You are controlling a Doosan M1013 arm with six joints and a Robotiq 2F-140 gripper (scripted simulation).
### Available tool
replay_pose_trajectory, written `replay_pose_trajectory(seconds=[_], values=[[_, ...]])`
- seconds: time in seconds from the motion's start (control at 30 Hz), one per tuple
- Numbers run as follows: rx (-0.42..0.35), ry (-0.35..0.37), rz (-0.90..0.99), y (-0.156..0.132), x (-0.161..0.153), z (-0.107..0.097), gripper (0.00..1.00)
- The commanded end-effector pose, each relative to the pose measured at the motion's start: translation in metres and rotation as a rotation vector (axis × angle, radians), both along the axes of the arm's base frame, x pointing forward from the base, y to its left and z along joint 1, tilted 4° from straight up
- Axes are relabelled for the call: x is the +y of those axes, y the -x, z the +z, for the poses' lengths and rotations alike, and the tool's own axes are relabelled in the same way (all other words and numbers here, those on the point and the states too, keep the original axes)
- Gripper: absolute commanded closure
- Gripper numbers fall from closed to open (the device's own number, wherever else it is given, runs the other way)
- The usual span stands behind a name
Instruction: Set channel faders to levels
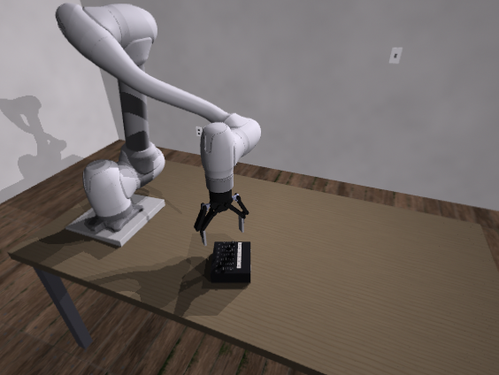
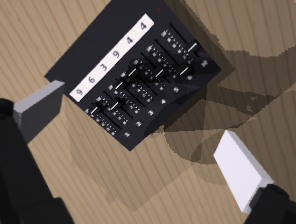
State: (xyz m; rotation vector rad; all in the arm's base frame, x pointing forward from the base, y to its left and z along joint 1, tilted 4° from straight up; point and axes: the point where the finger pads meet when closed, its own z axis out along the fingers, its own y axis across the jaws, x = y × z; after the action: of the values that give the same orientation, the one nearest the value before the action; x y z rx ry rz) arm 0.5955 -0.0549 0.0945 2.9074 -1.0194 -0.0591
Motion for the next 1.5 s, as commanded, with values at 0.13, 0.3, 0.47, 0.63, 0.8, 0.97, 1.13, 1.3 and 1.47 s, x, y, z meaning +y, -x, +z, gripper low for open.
replay_pose_trajectory(seconds=[0.13, 0.3, 0.47, 0.63, 0.8, 0.97, 1.13, 1.3, 1.47], values=[[0.000, -0.043, 0.512, 0.0153, -0.0015, -0.0158, 0.00], [-0.005, -0.075, 0.764, 0.0162, -0.0016, -0.0167, 0.00], [-0.005, -0.075, 0.765, 0.0163, -0.0016, -0.0167, 0.00], [-0.005, -0.075, 0.765, 0.0163, -0.0016, -0.0167, 0.00], [-0.005, -0.075, 0.765, 0.0163, -0.0016, -0.0167, 0.00], [-0.005, -0.075, 0.765, 0.0163, -0.0016, -0.0167, 0.00], [-0.005, -0.075, 0.765, 0.0163, -0.0016, -0.0167, 0.00], [-0.005, -0.075, 0.765, 0.0163, -0.0016, -0.0167, 0.00], [-0.005, -0.075, 0.765, 0.0163, -0.0016, -0.0167, 0.00]])
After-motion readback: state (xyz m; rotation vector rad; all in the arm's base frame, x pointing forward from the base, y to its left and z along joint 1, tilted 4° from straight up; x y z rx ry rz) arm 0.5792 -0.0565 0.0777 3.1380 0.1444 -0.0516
